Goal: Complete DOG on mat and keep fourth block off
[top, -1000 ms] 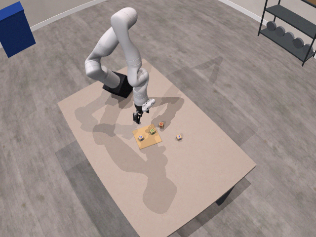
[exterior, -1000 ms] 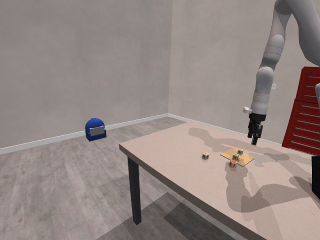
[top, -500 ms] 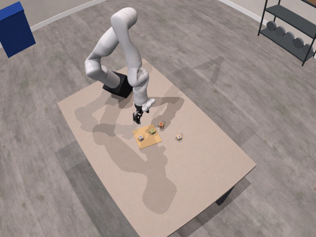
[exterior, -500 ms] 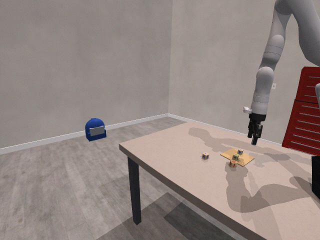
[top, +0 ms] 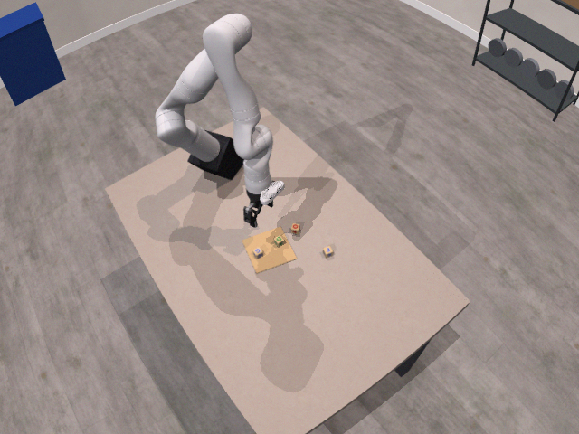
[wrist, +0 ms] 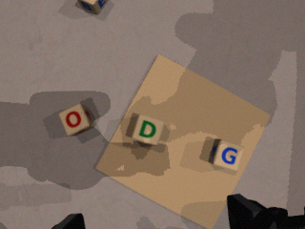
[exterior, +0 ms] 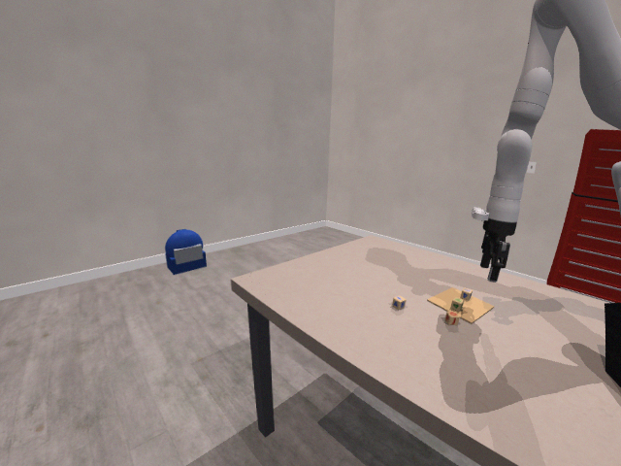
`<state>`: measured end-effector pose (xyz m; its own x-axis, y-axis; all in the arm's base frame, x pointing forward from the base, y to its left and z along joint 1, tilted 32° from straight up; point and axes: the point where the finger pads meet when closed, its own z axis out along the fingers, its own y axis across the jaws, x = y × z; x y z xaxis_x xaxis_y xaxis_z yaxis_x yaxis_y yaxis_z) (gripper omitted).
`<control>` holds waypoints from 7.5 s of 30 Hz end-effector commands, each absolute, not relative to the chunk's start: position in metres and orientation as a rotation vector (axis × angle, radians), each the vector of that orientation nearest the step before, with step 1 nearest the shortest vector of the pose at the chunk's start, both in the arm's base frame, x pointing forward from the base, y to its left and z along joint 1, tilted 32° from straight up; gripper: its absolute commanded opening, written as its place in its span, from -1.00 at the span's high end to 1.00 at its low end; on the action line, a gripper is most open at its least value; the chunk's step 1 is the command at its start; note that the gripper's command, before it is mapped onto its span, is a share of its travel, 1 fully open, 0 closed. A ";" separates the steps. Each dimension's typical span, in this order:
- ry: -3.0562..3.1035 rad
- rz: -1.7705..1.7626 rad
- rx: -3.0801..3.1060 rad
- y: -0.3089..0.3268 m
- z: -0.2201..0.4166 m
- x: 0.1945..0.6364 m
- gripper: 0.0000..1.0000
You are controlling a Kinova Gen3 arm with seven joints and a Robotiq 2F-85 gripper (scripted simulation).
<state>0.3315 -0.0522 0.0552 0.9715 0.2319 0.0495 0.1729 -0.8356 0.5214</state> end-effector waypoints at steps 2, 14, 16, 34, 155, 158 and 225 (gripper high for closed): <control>0.286 0.151 2.582 -0.058 0.059 0.331 -1.00; 0.286 0.150 2.582 -0.121 0.092 0.311 -1.00; 0.286 0.150 2.582 -0.121 0.092 0.311 -1.00; 0.286 0.150 2.582 -0.121 0.092 0.311 -1.00; -1.325 0.565 2.369 0.017 0.006 0.396 -1.00; -1.341 0.570 2.363 0.016 0.006 0.396 -1.00; -1.343 0.568 2.360 0.006 -0.013 0.400 0.09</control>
<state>0.4000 0.0097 -0.0111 0.4698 -0.7205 0.5100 -0.8668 -0.4860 0.1119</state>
